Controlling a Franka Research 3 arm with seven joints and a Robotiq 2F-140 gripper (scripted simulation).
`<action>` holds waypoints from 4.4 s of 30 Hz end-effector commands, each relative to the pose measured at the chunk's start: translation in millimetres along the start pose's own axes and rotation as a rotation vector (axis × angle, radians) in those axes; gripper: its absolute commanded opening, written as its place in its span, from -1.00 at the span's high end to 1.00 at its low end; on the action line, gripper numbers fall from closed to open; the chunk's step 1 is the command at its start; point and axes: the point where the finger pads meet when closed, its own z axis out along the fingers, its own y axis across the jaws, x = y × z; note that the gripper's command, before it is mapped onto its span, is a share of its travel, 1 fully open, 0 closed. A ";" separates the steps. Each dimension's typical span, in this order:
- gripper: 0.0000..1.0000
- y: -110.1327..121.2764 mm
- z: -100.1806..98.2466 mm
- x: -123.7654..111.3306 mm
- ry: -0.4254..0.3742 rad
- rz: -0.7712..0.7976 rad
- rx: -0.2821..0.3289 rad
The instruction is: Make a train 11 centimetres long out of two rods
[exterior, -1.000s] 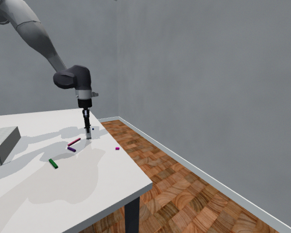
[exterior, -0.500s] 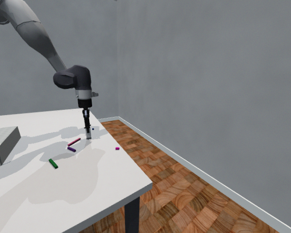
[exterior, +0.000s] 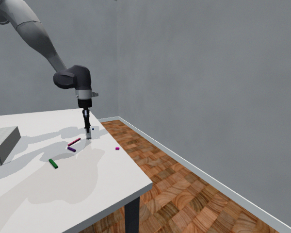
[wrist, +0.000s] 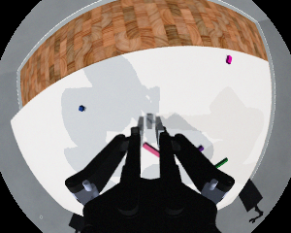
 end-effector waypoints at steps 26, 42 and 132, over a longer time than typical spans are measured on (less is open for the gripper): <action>0.54 -0.3 0.0 -0.2 0.001 -0.004 0.001; 0.54 -0.3 0.0 -0.4 0.001 -0.004 0.001; 0.54 -0.3 16.8 -0.9 0.001 -0.004 0.001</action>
